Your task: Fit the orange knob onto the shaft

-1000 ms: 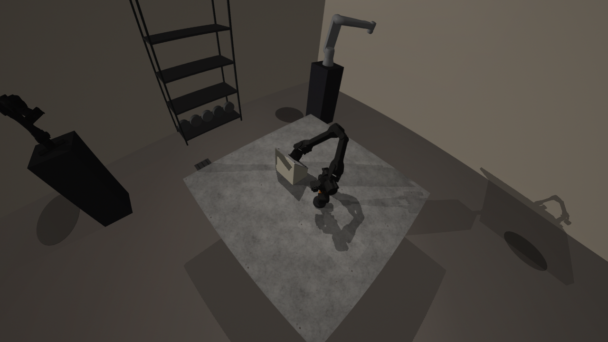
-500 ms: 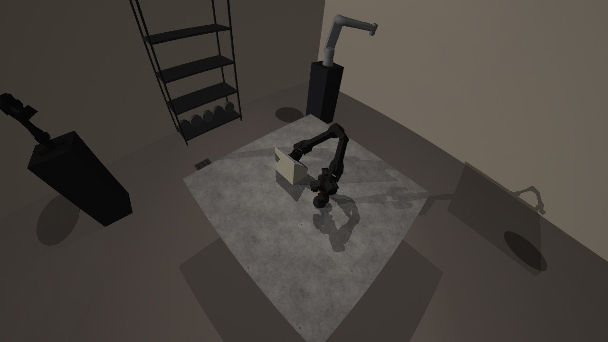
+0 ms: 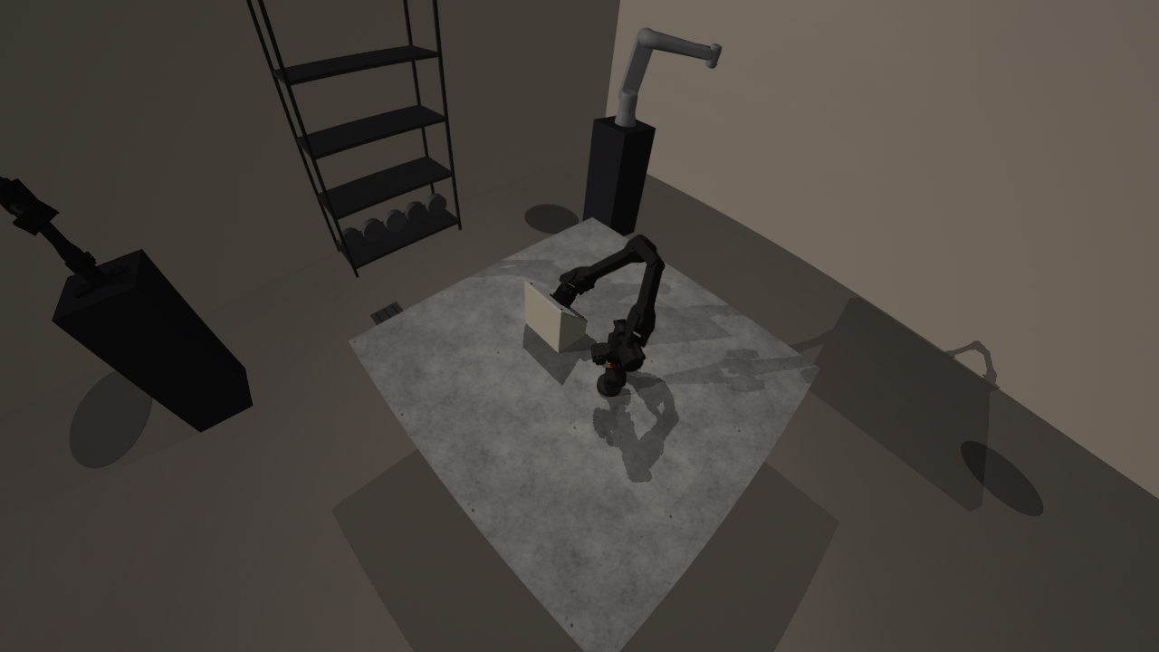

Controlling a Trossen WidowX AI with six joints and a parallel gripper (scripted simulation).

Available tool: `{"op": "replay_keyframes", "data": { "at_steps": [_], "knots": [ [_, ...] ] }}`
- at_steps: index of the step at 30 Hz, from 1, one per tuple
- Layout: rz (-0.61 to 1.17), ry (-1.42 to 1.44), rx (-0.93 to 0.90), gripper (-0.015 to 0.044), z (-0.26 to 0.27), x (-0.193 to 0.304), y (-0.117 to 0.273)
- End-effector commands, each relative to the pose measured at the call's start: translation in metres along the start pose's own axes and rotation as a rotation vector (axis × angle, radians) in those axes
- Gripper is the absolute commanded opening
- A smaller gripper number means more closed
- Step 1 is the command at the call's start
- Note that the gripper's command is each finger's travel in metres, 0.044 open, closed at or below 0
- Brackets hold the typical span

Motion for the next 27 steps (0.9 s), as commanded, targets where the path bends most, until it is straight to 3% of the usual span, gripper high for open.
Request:
{"op": "replay_keyframes", "data": {
  "at_steps": [1, 27],
  "knots": [
    [-0.001, -0.119, -0.004, 0.0, 0.0016, -0.0004, 0.0016],
    [-0.001, -0.16, -0.004, 0.0, -0.0001, -0.0009, -0.0029]
  ]
}}
Point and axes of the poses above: the point midway between the two fingers, 35 mm back from their tips, its own y axis back along the fingers, its own z axis across the jaws, x = y × z, the point moved 7 cm from there along y, back along the fingers, and after that the axes turned 14 degrees about y, right-handed, at the moved point
